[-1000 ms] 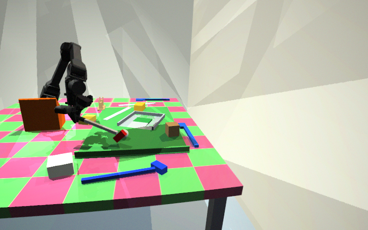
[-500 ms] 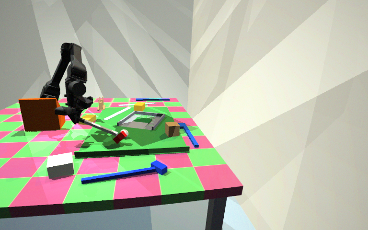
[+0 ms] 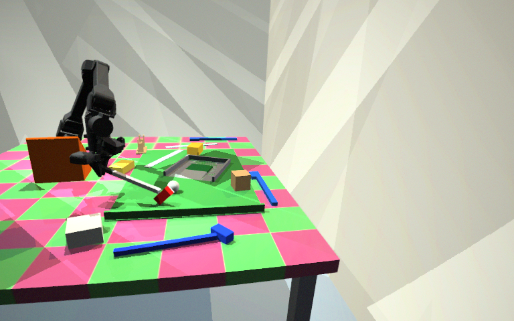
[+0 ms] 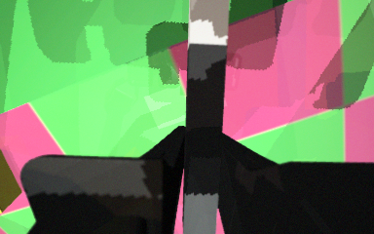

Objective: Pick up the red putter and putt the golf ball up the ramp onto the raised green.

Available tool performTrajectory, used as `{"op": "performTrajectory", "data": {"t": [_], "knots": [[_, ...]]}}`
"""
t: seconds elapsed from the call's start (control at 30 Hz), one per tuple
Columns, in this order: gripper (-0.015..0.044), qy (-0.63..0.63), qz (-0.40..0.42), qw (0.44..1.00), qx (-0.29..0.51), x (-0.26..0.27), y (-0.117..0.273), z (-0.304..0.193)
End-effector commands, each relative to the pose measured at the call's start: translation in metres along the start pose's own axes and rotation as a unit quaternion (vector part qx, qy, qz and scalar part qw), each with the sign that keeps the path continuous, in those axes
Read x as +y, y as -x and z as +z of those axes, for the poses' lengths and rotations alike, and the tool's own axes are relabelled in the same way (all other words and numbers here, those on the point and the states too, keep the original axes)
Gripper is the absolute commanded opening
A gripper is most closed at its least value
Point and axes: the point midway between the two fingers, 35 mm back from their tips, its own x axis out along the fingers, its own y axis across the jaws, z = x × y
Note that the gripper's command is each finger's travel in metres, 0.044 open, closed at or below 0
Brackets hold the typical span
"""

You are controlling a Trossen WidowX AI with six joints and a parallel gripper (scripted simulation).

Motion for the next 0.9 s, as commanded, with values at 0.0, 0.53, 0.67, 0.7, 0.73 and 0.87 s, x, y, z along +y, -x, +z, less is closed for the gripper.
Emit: {"op": "performTrajectory", "data": {"t": [0.0,0.53,0.67,0.7,0.73,0.87], "knots": [[0.0000,0.000,0.000,1.000,-0.001,0.022,0.002,0.004],[0.0000,0.004,0.005,1.000,0.001,0.136,0.013,0.001],[0.0000,0.003,0.004,1.000,0.000,0.135,0.037,0.002],[0.0000,0.003,0.004,1.000,0.001,0.135,0.044,0.001],[0.0000,0.003,0.004,1.000,0.001,0.135,0.050,0.001],[0.0000,0.003,0.004,1.000,0.001,0.134,0.060,0.000]]}}
